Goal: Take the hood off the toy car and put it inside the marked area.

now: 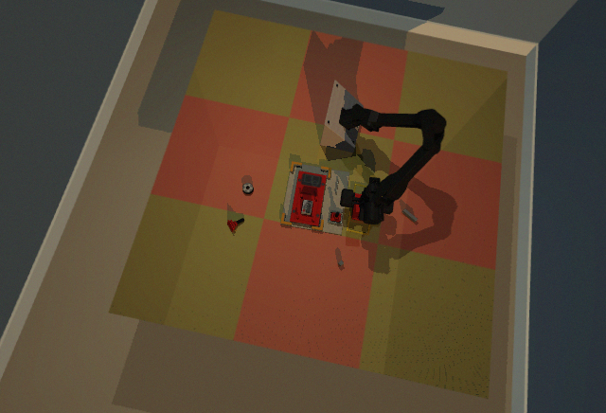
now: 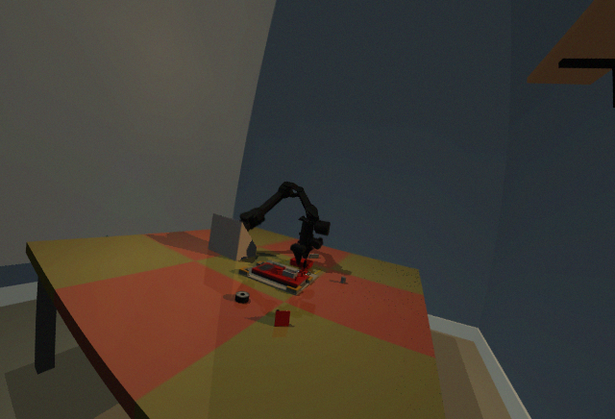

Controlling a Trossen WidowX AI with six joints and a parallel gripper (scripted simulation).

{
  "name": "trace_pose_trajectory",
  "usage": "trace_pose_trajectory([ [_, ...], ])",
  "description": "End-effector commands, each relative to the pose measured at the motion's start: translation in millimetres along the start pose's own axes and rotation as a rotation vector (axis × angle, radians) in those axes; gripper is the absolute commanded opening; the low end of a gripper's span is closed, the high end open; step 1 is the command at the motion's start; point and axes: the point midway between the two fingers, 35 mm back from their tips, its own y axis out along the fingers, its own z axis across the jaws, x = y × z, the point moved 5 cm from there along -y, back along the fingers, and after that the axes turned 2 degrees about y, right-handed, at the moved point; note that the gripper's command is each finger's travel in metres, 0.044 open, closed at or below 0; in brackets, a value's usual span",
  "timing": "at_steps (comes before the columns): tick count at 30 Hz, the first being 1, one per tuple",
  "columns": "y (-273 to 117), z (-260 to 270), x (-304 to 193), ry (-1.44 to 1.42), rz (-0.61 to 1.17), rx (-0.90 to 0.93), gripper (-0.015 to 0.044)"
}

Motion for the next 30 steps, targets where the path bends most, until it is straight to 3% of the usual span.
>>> trace_pose_trajectory([
  [1,3,0,0,0.005,0.0,0.001,0.0],
  [4,4,0,0,0.005,0.0,0.001,0.0],
  [21,2,0,0,0.0,0.0,0.001,0.044],
  [30,-68,-1,0,0.001,-0.001,0.001,0.044],
])
